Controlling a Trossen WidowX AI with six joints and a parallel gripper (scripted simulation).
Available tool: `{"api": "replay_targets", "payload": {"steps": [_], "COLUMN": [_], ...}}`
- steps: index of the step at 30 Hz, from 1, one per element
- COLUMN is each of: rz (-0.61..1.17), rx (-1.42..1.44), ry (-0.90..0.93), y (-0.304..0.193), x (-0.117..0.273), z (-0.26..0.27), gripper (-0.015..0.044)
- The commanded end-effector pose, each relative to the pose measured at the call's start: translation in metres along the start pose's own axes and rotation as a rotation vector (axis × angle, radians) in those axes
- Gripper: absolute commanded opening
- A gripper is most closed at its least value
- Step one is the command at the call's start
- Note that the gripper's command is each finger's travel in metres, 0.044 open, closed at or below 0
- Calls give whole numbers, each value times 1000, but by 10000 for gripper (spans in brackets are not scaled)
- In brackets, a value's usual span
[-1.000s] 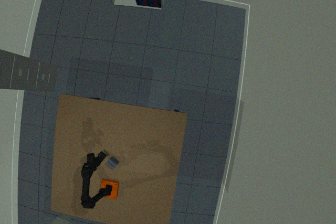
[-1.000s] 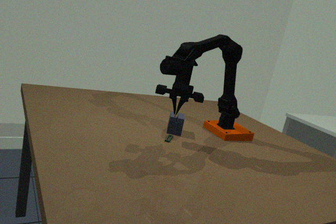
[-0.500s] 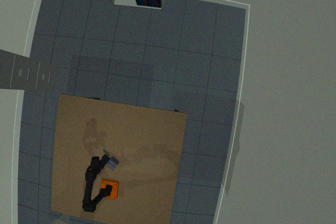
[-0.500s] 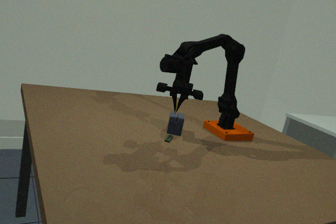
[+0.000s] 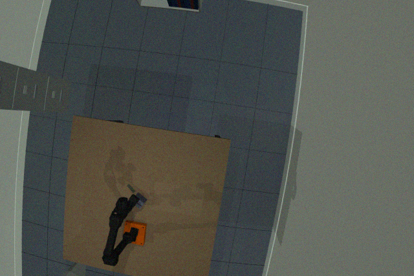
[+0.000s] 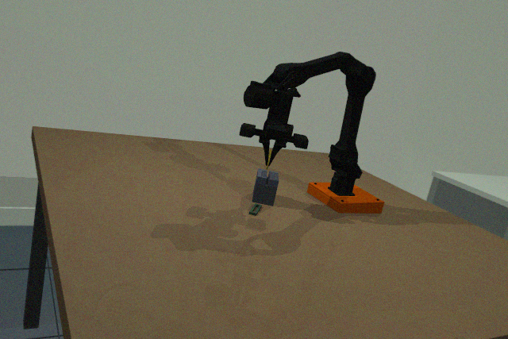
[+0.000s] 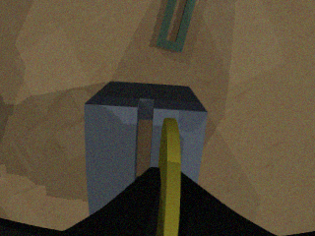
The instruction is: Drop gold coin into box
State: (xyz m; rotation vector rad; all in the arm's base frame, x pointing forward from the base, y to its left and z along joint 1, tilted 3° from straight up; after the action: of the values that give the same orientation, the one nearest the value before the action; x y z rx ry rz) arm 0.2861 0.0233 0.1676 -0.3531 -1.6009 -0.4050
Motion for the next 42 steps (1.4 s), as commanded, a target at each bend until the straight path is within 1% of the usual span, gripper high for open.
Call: {"api": "replay_targets", "payload": {"steps": [1, 10, 42], "rz": [-8, -6, 3], "rx": [1, 1, 0], "ry": [-3, -2, 4], "y": [-8, -28, -27], "x": [1, -1, -5], "z": [3, 8, 7], "gripper": [0, 0, 0]}}
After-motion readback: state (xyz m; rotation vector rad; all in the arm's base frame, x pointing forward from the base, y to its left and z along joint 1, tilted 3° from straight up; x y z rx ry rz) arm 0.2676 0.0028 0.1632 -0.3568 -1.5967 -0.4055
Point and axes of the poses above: the point midway between the two fingers, 35 mm back from their tips, its own x axis back along the fingers, its own z axis across the jaws, y = z × x, the point moved 4 cm from there along x, back along the fingers, and after that the axes turned 2 degrees about -x, right-handed, at the moved point
